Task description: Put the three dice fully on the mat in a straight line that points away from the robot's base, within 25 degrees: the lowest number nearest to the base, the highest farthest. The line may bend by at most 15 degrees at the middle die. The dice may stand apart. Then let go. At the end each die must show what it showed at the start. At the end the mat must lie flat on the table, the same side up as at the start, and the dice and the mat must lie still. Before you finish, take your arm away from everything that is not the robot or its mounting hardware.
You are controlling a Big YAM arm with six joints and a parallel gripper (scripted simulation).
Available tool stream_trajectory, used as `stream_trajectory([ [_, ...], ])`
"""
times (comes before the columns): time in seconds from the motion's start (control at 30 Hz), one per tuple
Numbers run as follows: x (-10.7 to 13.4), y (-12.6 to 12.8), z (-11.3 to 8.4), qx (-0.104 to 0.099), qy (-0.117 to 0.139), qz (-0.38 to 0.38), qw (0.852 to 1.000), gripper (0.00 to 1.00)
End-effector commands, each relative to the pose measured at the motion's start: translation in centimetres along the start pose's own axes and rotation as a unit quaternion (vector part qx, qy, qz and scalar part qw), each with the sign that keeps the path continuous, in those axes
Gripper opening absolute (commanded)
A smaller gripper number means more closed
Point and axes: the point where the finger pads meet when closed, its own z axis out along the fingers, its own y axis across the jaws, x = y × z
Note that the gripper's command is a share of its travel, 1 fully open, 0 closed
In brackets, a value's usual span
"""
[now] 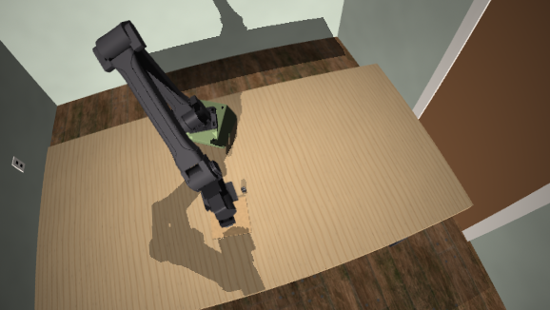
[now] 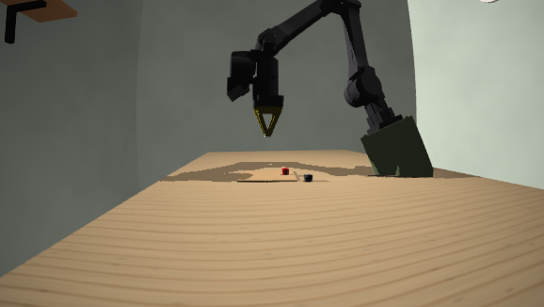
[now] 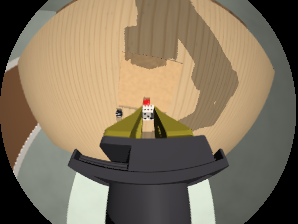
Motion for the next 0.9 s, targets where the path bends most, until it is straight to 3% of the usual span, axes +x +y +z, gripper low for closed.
stream_trajectory([
  [0.0,-1.7,0.0,-1.5,-0.003,-0.019,0.035,0.999,0.11],
  [0.37,-1.6,0.0,-1.4,-0.002,-0.018,0.035,0.999,0.11],
  [0.6,-0.3,-0.2,0.7,0.001,-0.002,0.034,0.999,0.11],
  [0.87,-0.2,-0.2,3.8,0.001,-0.002,0.029,1.000,0.11],
])
